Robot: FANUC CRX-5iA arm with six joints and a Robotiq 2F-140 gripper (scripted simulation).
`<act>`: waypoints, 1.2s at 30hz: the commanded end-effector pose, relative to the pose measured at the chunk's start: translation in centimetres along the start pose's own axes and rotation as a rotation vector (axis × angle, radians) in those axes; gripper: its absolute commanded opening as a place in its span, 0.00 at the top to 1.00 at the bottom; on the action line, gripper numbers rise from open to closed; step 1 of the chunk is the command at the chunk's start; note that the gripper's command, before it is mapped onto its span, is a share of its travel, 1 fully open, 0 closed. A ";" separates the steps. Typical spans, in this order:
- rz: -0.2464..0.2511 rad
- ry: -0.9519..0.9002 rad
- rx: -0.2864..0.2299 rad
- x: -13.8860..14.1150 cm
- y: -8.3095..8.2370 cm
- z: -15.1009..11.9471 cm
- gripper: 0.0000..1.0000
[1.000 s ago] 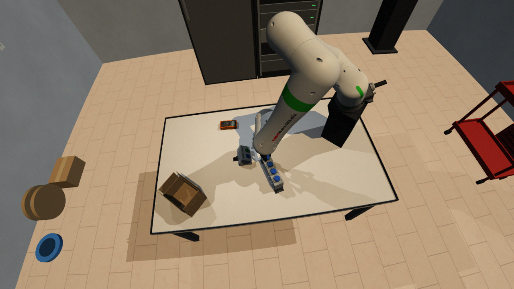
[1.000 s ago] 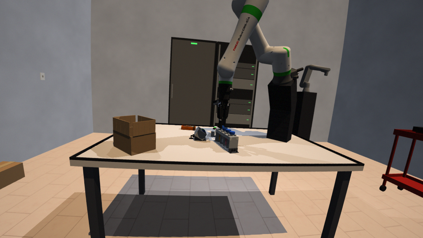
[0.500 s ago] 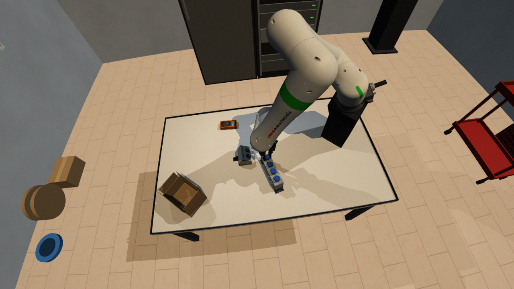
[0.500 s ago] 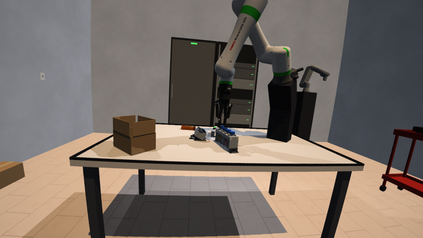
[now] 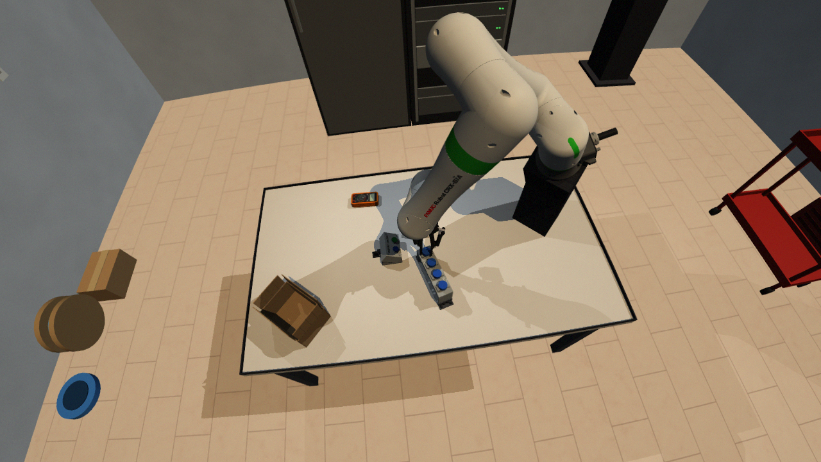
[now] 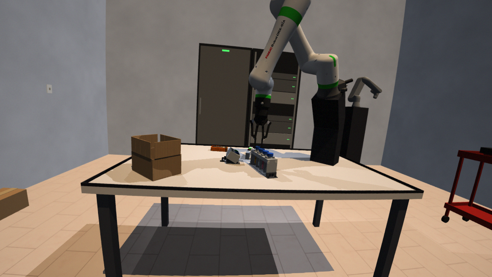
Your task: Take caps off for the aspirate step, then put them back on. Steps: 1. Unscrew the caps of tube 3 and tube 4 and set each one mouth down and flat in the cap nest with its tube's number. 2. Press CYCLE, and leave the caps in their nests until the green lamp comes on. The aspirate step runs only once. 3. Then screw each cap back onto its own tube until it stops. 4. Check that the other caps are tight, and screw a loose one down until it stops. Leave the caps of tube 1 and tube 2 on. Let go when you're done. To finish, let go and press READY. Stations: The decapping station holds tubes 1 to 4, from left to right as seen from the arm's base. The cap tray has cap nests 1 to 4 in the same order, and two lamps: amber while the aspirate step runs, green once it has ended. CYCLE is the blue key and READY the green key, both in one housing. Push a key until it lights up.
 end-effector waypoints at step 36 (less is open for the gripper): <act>-0.032 -0.734 0.046 -0.2 -0.1 -0.4 0.59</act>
Point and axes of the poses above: the point where the finger pads meet when closed, its own y axis out along the fingers, its own x axis across the jaws, z = x × y, the point moved 7 cm from there along -y, back along the fingers, and after that the axes turned 3 degrees about y, right-handed, at the moved point
